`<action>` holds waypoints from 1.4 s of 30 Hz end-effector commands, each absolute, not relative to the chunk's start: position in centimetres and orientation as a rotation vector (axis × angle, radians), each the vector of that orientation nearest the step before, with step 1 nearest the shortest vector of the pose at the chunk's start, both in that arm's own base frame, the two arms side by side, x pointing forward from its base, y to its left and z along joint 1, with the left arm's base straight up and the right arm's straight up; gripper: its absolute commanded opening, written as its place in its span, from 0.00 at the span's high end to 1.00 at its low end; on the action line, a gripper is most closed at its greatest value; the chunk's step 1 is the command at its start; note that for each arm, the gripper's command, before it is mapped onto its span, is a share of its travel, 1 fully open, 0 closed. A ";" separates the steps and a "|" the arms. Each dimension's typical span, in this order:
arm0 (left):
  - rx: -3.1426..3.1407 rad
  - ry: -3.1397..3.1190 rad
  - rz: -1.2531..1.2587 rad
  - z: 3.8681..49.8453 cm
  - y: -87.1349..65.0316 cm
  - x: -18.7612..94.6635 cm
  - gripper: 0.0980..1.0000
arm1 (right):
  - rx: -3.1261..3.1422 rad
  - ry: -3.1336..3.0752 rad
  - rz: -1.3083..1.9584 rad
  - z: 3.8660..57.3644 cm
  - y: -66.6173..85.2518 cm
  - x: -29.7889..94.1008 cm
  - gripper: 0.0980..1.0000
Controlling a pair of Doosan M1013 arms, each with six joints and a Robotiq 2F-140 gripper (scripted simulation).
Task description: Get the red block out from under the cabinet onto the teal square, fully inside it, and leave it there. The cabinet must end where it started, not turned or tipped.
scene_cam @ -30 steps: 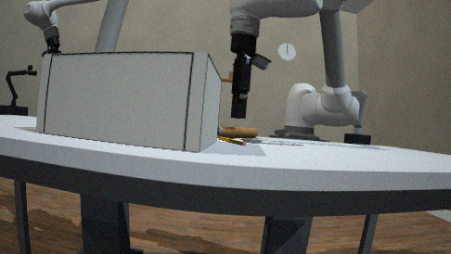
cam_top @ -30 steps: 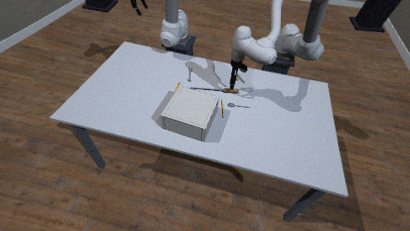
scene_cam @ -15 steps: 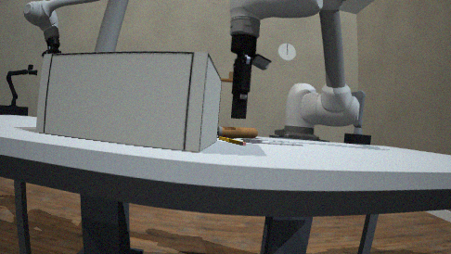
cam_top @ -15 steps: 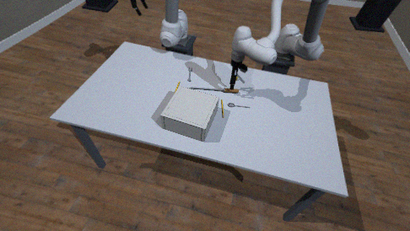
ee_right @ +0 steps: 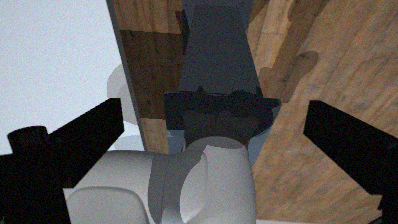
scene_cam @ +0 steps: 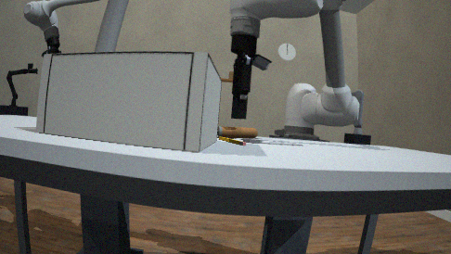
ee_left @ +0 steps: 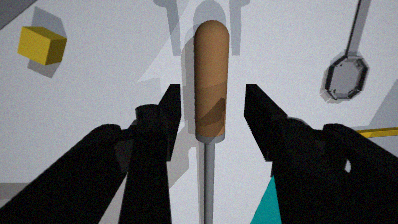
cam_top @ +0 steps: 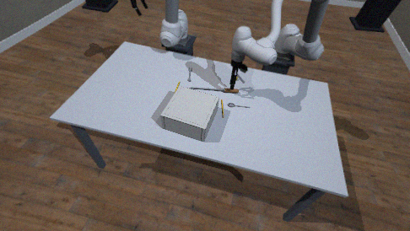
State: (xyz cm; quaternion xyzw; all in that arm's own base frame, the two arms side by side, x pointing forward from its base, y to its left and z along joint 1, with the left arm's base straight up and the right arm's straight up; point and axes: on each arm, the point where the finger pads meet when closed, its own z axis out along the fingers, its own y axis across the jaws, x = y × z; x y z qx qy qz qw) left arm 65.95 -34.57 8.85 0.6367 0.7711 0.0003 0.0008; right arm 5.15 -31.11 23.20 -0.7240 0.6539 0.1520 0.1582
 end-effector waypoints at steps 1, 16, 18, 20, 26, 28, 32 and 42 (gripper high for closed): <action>2.001 2.422 -0.001 8.4 -34.4 65.9 0.66 | -2.074 1.880 0.437 23.3 -31.0 4.8 0.00; 2.001 2.423 -0.001 7.5 -34.4 65.9 0.66 | -2.074 1.880 0.437 23.3 -31.0 4.8 0.00; 2.001 2.423 -0.001 7.2 -34.4 65.9 0.66 | -2.074 1.880 0.437 23.3 -31.0 4.8 0.00; 2.001 2.423 -0.001 6.9 -34.4 65.9 0.66 | -2.074 1.880 0.437 23.3 -31.0 4.8 0.00; 2.001 2.423 -0.001 6.3 -34.4 65.8 0.66 | -2.074 1.880 0.437 23.3 -31.0 4.8 0.00; 2.001 2.423 -0.001 6.0 -34.4 65.8 0.66 | -2.074 1.880 0.437 23.3 -31.0 4.8 0.00; 2.001 2.423 -0.001 5.3 -34.4 65.8 0.66 | -2.074 1.880 0.437 23.3 -31.0 4.8 0.00; 2.001 2.423 -0.001 4.1 -34.4 65.8 0.66 | -2.074 1.880 0.437 23.3 -31.0 4.8 0.00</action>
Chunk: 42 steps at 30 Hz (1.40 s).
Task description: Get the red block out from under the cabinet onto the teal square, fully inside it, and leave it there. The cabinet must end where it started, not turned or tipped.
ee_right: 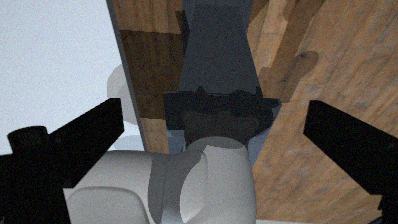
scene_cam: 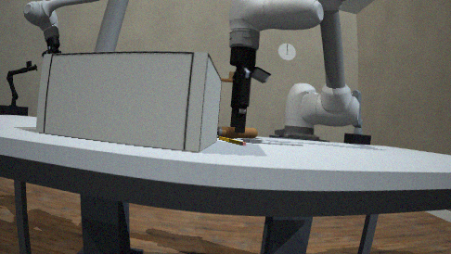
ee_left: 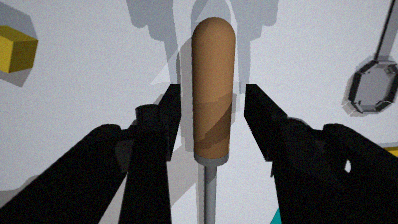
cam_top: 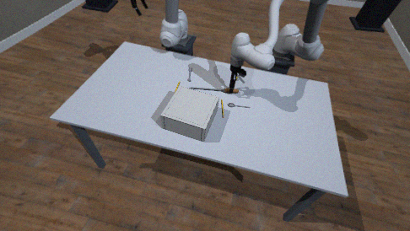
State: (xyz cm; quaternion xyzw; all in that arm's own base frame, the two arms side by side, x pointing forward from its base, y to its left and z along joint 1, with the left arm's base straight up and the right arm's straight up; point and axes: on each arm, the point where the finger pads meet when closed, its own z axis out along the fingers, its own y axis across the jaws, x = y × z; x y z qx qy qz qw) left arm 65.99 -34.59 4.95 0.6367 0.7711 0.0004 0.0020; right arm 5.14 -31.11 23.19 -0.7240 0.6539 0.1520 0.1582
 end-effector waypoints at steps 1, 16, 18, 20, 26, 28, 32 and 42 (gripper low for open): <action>2.001 2.423 -0.001 4.0 -34.4 65.8 0.66 | -2.074 1.880 0.437 23.3 -31.0 4.8 0.00; 2.001 2.423 -0.001 3.1 -34.4 65.8 0.66 | -2.074 1.880 0.437 23.3 -31.0 4.8 0.00; 2.002 2.424 -0.001 3.1 -34.4 65.8 0.66 | -2.074 1.880 0.437 23.3 -31.0 4.8 0.00; 2.002 2.424 -0.001 3.1 -34.4 65.8 0.66 | -2.074 1.880 0.437 23.3 -31.0 4.8 0.00; 2.002 2.424 -0.001 3.1 -34.4 65.8 0.66 | -2.074 1.880 0.437 23.3 -31.0 4.8 0.00; 2.002 2.424 -0.001 3.1 -34.4 65.8 1.00 | -2.074 1.880 0.437 23.3 -31.0 4.8 0.00; 2.002 2.424 -0.001 3.1 -34.4 65.8 1.00 | -2.074 1.880 0.437 23.3 -31.0 4.8 0.00; 2.002 2.425 -0.001 3.5 -34.3 65.8 1.00 | -2.074 1.880 0.437 23.3 -31.0 4.8 0.00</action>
